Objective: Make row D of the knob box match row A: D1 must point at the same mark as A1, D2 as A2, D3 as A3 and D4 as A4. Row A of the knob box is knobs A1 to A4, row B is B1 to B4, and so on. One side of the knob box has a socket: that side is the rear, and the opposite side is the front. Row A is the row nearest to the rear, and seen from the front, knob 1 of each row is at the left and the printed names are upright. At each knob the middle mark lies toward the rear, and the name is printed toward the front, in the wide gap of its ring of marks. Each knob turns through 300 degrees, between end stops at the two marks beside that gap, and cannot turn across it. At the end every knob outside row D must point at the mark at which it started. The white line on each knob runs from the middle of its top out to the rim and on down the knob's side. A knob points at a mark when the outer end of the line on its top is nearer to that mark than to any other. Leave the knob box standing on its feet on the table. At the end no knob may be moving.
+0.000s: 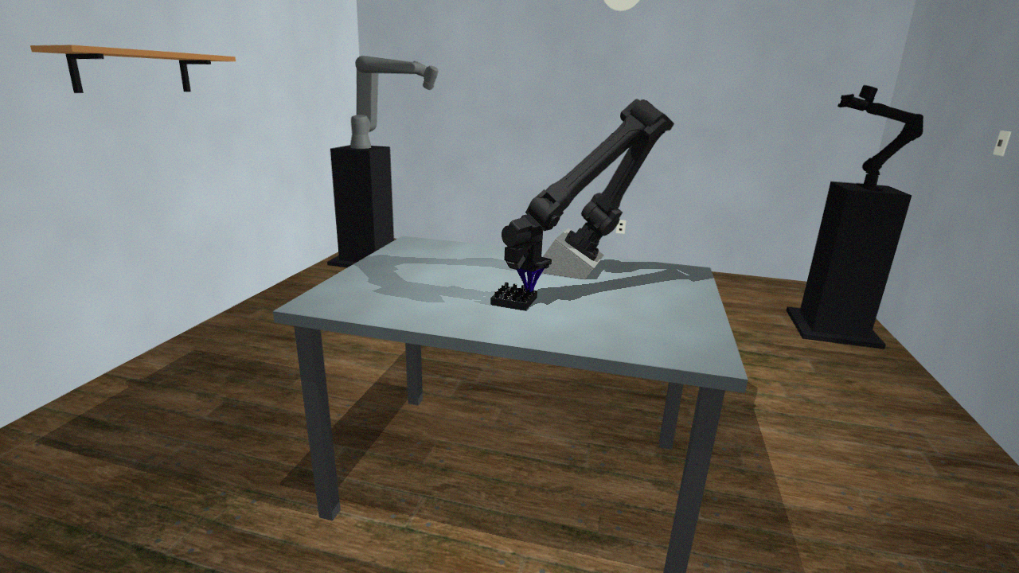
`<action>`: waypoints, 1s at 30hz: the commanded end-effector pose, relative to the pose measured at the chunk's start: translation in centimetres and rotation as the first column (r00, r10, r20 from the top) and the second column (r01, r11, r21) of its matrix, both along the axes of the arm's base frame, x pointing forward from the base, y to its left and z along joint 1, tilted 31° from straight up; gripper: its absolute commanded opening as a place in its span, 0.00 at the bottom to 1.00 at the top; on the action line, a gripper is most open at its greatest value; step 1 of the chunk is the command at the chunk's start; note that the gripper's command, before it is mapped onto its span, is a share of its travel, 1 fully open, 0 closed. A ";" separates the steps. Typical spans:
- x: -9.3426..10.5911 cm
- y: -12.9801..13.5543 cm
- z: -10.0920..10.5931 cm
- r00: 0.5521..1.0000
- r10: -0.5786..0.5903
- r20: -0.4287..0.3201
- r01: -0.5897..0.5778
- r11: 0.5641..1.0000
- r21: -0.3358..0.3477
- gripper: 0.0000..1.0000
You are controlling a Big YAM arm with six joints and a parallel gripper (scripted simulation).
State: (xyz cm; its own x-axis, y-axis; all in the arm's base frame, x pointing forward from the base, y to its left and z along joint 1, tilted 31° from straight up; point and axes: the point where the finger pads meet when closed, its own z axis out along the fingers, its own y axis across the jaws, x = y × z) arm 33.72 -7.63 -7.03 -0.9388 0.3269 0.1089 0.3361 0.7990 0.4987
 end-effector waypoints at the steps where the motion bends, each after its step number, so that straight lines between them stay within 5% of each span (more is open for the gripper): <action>1: 0.1 0.3 -0.6 1.000 -0.008 -0.015 0.008 1.000 0.007 0.09; 17: 0.1 0.3 -0.6 0.985 -0.145 -0.098 0.147 0.989 0.011 0.09; 30: 0.1 0.3 -0.6 0.908 -0.352 -0.227 0.360 0.933 -0.008 0.09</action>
State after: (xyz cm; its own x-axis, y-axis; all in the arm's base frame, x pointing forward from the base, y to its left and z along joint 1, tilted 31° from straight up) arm 33.73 -7.61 -7.02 -0.7730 0.5745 0.2691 0.6298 0.6438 0.4347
